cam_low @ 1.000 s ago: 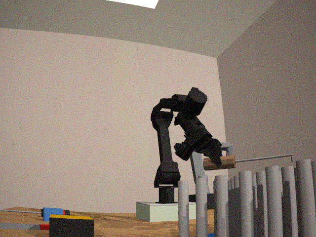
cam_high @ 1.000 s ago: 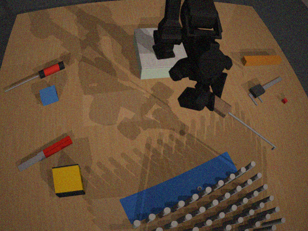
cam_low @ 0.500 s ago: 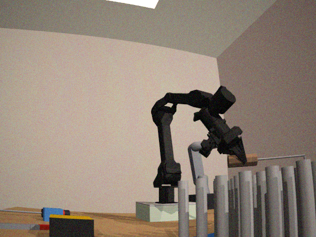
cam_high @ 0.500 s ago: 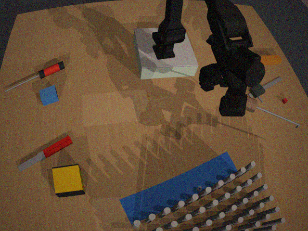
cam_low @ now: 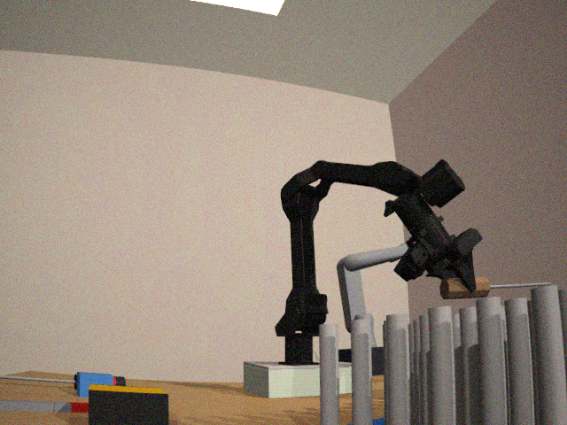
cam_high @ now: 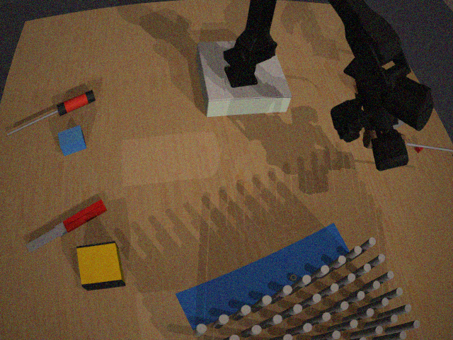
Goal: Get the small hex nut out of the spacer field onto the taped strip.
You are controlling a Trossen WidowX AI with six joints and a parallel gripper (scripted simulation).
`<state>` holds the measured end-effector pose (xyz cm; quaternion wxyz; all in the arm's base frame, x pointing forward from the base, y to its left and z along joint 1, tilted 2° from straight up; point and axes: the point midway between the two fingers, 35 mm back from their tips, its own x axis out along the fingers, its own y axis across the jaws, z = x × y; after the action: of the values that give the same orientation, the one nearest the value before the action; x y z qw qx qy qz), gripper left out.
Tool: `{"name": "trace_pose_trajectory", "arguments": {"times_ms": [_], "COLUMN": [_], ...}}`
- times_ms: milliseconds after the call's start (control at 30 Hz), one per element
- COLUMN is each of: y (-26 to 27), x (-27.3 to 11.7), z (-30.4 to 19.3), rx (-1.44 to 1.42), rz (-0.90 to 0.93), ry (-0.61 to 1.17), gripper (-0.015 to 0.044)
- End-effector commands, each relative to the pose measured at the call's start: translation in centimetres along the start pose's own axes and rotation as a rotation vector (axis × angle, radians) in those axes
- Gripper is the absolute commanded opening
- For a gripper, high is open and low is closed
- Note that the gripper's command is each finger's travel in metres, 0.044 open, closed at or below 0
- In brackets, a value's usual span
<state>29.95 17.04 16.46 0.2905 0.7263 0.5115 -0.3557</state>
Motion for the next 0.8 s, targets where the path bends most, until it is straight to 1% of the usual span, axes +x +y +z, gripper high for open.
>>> {"name": "trace_pose_trajectory", "arguments": {"times_ms": [0,767], "y": [-0.2,0.3], "x": [0.3,2.3], "z": [-0.8,0.1], "rx": [-0.032,-0.032], "rz": [-0.011,-0.011], "ry": [0.008,0.008], "gripper": [0.0000,0.0000]}}
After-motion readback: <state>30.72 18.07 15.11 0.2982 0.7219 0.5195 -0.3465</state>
